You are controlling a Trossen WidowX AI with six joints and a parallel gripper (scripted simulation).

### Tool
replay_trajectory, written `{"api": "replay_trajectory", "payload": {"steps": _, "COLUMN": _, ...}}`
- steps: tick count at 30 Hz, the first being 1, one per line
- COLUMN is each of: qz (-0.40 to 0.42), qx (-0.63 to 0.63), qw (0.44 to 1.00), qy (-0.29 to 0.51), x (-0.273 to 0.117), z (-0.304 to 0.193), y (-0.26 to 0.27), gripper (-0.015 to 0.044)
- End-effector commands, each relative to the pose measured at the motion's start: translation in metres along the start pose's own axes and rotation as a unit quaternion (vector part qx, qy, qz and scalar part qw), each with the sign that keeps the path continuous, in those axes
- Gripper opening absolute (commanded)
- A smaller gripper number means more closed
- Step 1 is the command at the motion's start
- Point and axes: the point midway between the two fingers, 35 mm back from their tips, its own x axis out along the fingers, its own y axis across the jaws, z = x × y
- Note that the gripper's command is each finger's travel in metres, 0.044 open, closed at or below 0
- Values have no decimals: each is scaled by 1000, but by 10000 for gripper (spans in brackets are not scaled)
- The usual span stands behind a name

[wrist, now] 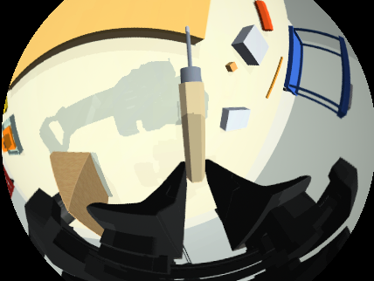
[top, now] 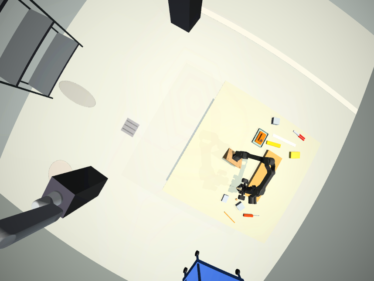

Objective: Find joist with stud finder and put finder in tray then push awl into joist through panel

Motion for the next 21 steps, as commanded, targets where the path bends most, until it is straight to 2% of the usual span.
{"api": "replay_trajectory", "payload": {"steps": 1, "qz": -61, "qx": -82, "qw": 995, "qy": 23, "x": -7, "z": 4, "y": -13, "gripper": 0}}
{"api": "replay_trajectory", "payload": {"steps": 10, "qz": -187, "qx": -265, "qw": 941, "qy": 99, "x": -28, "z": 18, "y": -38, "gripper": 0}}
{"api": "replay_trajectory", "payload": {"steps": 21, "qz": -308, "qx": -435, "qw": 816, "qy": 224, "x": -71, "z": 42, "y": -58, "gripper": 0}}
